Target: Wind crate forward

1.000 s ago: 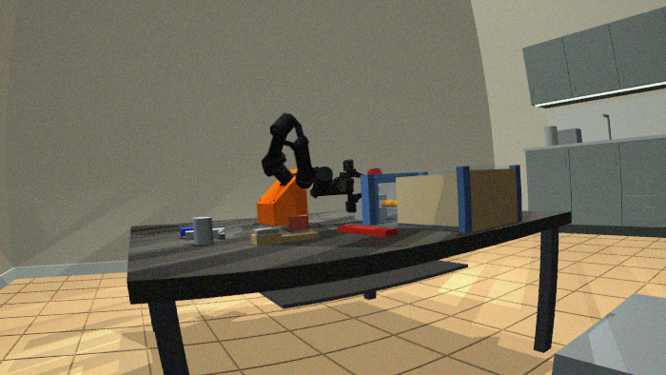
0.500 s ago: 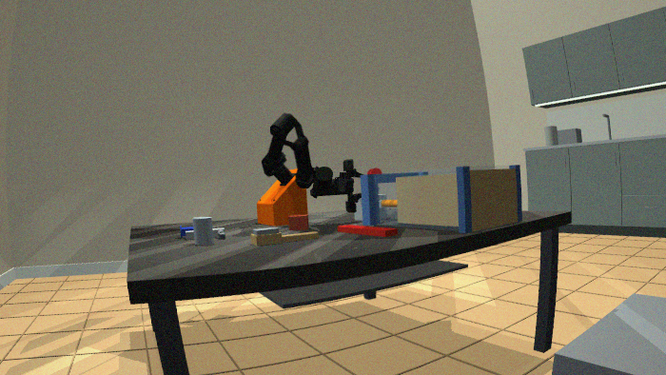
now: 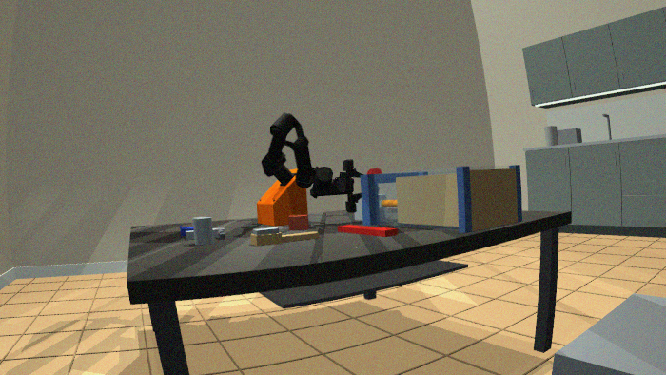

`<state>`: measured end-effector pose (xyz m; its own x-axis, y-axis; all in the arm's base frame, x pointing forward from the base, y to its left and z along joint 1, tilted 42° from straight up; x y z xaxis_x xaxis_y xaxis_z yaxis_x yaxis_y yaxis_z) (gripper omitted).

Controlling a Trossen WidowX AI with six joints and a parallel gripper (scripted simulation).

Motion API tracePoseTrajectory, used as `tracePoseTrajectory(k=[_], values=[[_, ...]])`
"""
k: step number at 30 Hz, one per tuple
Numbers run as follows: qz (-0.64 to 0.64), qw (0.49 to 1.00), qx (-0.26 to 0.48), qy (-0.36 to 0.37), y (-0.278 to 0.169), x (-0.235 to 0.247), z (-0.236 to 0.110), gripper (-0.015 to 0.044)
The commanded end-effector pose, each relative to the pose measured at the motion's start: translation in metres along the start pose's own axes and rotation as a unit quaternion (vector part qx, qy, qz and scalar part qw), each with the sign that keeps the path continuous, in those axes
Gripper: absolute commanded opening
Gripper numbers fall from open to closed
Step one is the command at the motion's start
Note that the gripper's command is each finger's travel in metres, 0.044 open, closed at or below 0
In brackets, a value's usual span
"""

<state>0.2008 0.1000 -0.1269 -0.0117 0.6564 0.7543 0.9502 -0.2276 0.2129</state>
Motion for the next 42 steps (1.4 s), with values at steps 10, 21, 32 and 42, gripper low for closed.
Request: tracePoseTrajectory(k=[10, 21, 32, 42], values=[[0.001, 1.0, -0.004, -0.01, 0.0009, -0.0024, 0.0002, 0.024], [0.001, 1.0, -0.004, -0.01, 0.0009, -0.0024, 0.0002, 0.024], [0.0, 1.0, 0.0, 0.0, 0.0009, 0.0027, 0.0, 0.024], [0.0, 1.0, 0.0, 0.0, 0.0012, 0.0039, 0.0, 0.024]])
Point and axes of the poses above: the point midway between the two fingers, 35 mm back from their tips, its own z axis out along the fingers, its own x axis across the jaws, y = z × x, the point moved 5 cm from there along -z, back along the fingers, and after that the axes turned 2 degrees about z, right-handed, at the moved point
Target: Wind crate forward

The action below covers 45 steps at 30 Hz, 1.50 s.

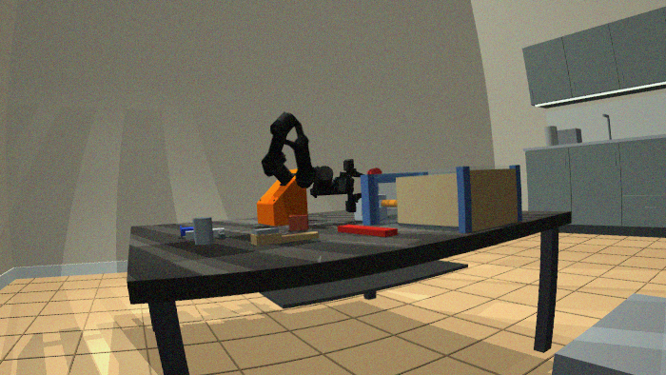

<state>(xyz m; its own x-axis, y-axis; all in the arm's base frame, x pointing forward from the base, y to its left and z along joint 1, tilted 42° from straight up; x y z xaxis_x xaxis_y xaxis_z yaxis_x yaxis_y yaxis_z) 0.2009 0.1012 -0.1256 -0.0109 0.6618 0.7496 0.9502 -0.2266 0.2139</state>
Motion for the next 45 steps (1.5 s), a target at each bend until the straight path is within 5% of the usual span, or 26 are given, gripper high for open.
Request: tracePoseTrajectory(k=[1, 45], values=[[0.001, 1.0, 0.0, 0.004, 0.0011, 0.0022, -0.0001, 0.024], [0.0, 1.0, 0.0, 0.0, -0.0026, -0.0073, -0.0001, 0.024]])
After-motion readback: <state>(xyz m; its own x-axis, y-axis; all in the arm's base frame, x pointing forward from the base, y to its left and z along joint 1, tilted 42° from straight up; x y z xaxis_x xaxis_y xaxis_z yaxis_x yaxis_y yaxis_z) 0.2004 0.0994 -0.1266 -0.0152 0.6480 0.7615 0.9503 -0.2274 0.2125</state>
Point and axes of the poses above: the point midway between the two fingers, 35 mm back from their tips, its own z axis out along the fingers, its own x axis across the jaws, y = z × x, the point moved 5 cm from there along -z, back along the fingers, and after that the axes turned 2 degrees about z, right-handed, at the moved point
